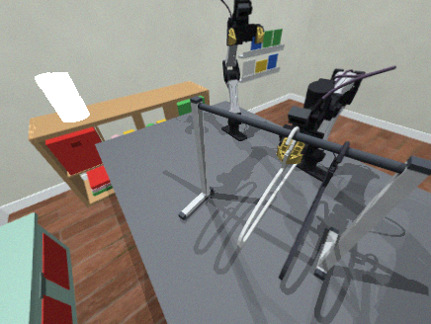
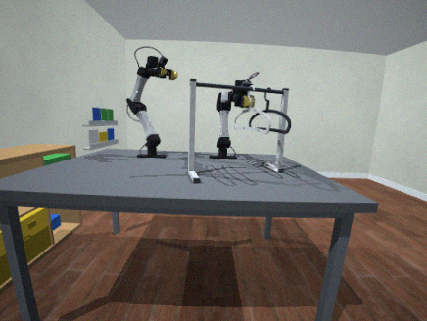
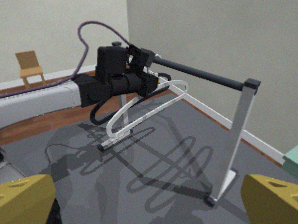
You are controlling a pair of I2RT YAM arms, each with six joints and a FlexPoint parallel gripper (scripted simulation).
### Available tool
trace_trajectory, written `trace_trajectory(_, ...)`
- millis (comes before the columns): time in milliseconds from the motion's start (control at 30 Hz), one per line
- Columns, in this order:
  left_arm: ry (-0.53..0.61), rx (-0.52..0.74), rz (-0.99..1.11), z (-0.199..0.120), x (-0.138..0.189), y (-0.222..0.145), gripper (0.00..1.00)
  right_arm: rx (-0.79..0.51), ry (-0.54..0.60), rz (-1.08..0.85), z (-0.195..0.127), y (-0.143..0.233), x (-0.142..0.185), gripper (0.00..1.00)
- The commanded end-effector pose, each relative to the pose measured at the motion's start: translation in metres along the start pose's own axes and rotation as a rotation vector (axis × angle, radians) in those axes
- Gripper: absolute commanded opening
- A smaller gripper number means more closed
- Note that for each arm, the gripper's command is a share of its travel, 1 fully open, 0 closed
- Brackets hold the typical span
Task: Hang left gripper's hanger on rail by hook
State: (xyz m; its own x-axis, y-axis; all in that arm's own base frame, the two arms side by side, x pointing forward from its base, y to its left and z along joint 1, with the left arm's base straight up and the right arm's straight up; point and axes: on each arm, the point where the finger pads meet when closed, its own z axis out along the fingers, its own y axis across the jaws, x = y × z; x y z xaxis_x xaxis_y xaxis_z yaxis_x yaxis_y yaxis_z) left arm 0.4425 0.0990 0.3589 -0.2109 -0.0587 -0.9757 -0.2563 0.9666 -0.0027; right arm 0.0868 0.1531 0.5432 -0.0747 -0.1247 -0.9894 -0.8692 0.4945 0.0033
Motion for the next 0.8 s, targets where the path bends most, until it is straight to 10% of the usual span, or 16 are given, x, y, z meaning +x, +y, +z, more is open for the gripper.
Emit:
trace_trajectory(0, -0.019, 0.004, 0.013, 0.01, 0.003, -0.005, 0.0, 0.001, -0.082, 0.007, 0.001, 0.001, -0.021, 1.0)
trace_trajectory(333, -0.03, 0.002, 0.0, -0.002, -0.009, -0.001, 0.0, 0.001, -0.082, 0.007, 0.001, 0.001, -0.021, 1.0)
trace_trajectory(433, -0.03, 0.002, 0.0, -0.002, -0.009, -0.001, 0.11, 0.001, -0.082, 0.007, 0.001, 0.001, -0.021, 1.0)
trace_trajectory(600, -0.03, 0.002, 0.0, -0.002, -0.009, -0.001, 0.63, 0.001, -0.082, 0.007, 0.001, 0.001, -0.021, 1.0)
trace_trajectory(767, -0.005, -0.002, -0.009, -0.024, 0.002, -0.001, 0.63, -0.003, -0.07, -0.001, 0.0, 0.001, -0.018, 1.0)
